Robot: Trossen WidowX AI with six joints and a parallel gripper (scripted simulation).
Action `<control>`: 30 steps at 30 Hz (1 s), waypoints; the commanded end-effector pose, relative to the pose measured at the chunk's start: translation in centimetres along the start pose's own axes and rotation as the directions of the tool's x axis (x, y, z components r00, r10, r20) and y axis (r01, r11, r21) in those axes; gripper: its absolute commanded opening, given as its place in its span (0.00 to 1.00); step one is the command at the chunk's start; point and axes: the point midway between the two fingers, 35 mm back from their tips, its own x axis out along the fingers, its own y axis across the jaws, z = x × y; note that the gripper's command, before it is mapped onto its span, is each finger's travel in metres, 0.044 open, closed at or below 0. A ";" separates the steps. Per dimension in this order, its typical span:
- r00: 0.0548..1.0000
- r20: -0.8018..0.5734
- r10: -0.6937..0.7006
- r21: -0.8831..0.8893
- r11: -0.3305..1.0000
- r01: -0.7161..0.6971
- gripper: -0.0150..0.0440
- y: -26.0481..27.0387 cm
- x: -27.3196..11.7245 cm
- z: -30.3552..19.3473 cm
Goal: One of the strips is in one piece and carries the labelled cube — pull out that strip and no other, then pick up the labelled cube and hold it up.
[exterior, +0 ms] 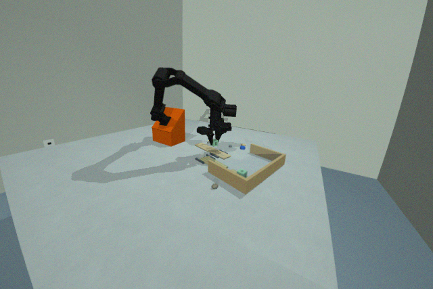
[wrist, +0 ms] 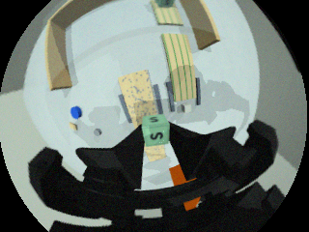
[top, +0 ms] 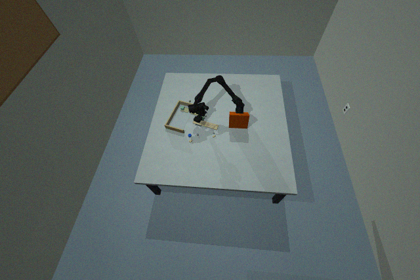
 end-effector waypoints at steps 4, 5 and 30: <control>1.000 0.005 0.011 0.007 1.000 -0.011 0.25 -0.9 -0.4 -1.8; 1.000 0.005 0.011 0.007 1.000 -0.011 0.25 -1.1 -0.4 -2.2; 1.000 0.003 0.012 0.006 1.000 -0.012 0.25 -2.2 -3.9 -4.3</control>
